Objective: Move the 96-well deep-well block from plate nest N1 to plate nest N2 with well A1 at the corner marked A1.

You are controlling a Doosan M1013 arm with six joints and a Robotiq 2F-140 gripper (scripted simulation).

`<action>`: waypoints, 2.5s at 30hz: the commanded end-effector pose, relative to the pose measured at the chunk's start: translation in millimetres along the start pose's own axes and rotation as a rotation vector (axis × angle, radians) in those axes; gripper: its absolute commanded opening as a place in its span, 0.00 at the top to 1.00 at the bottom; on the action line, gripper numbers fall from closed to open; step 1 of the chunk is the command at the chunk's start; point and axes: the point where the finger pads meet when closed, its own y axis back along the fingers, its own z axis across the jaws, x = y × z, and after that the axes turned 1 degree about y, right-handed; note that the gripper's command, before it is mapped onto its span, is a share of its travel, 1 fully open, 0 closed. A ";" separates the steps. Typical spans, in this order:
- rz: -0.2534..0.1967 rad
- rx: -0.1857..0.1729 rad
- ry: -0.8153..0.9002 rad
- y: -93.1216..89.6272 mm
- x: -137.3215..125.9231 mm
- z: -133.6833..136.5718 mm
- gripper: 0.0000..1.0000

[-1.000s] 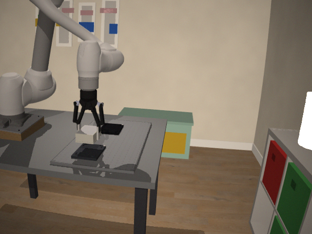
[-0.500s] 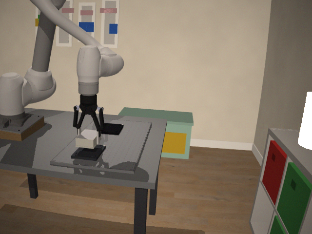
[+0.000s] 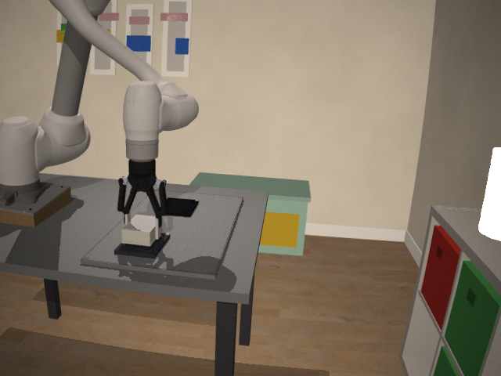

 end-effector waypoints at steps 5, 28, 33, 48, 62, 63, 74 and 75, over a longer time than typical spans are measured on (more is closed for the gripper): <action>0.000 0.000 0.000 -4.9 0.0 0.0 1.00; 0.000 0.000 0.000 -6.4 -0.1 0.0 1.00; 0.000 0.000 0.000 -6.9 -0.1 0.0 1.00; 0.000 0.000 0.000 -9.1 -0.1 0.0 1.00; 0.000 0.000 0.000 -11.4 -0.1 0.0 1.00; 0.000 0.000 0.000 -11.6 -0.1 0.0 1.00; 0.000 0.000 0.000 -13.1 -0.1 0.0 1.00; 0.000 0.000 0.000 -13.2 -0.1 0.0 1.00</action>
